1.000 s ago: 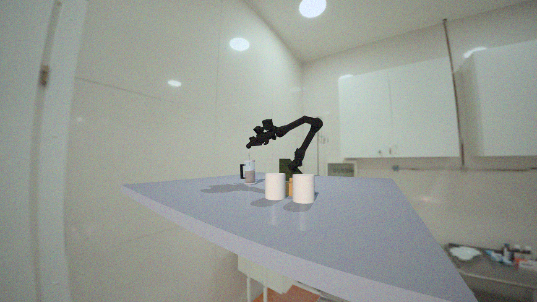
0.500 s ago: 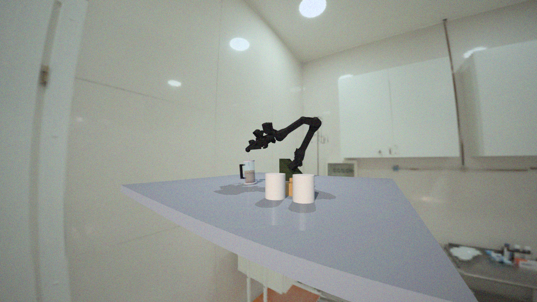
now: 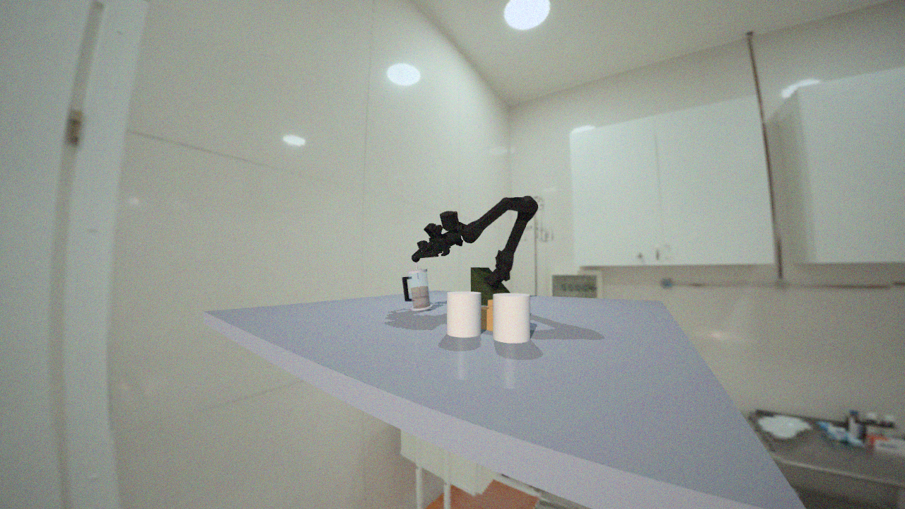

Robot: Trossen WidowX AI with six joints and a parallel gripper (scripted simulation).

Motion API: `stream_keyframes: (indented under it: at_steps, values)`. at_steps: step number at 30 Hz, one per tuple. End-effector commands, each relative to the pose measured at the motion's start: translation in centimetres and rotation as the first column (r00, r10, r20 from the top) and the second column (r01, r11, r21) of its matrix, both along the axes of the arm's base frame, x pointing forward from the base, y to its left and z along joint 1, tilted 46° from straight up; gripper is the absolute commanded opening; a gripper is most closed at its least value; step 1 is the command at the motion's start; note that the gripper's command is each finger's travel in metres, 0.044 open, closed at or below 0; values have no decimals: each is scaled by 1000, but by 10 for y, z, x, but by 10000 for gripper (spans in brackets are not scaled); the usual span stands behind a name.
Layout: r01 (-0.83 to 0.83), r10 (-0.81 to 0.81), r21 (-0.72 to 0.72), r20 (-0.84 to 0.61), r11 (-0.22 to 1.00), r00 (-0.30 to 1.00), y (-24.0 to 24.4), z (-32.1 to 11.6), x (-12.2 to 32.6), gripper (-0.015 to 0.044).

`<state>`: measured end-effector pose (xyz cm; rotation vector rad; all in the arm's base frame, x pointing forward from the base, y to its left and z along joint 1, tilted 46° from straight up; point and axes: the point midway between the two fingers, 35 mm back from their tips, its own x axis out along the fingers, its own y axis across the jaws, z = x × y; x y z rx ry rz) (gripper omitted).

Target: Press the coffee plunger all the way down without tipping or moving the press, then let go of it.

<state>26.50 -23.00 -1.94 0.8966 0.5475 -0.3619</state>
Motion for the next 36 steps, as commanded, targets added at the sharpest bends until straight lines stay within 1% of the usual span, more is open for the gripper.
stream_keyframes:
  at_steps: [1,35,36]
  values:
    - [-18,19,49,-26,999,999,14,-12,1,125]
    - [-18,19,49,-25,999,999,9,-14,2,125]
    - [-11,12,33,-18,999,1000,5,-10,2,125]
